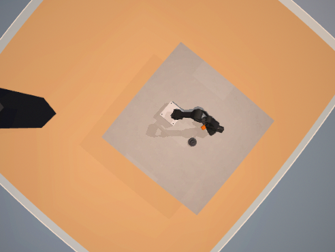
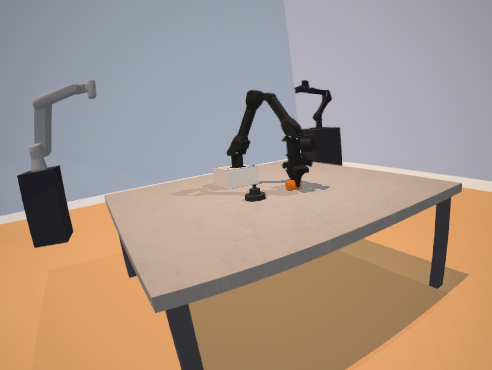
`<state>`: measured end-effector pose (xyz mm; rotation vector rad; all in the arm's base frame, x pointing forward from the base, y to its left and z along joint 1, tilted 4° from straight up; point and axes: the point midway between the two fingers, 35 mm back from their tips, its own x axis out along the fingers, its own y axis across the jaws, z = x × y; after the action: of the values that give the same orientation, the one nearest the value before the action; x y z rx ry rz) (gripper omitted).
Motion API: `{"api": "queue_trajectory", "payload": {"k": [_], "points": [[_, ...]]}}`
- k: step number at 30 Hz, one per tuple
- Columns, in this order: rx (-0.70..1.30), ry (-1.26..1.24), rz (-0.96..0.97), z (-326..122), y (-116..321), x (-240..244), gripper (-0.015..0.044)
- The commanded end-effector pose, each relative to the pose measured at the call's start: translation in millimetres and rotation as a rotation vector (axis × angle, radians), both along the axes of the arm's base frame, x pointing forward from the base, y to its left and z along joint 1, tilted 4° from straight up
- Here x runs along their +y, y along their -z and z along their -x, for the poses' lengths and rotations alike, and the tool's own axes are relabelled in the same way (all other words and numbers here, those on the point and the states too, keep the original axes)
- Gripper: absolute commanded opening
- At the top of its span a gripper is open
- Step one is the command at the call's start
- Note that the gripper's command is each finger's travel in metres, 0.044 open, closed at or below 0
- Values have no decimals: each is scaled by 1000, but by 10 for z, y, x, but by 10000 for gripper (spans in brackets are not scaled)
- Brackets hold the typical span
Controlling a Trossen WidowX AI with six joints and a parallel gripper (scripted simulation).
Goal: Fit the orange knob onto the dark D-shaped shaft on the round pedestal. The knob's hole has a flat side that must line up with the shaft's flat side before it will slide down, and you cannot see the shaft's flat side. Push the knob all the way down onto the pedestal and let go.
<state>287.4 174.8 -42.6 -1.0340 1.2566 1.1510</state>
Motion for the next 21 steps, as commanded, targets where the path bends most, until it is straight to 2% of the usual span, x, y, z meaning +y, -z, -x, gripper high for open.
{"api": "queue_trajectory", "payload": {"k": [1, 8, 21], "points": [[-3, 3, 3, -5, 1, -4, 193], [-5, 2, -11, -4, -5, -9, 179], [-39, 10, -235, 11, -83, -134, 179]]}}
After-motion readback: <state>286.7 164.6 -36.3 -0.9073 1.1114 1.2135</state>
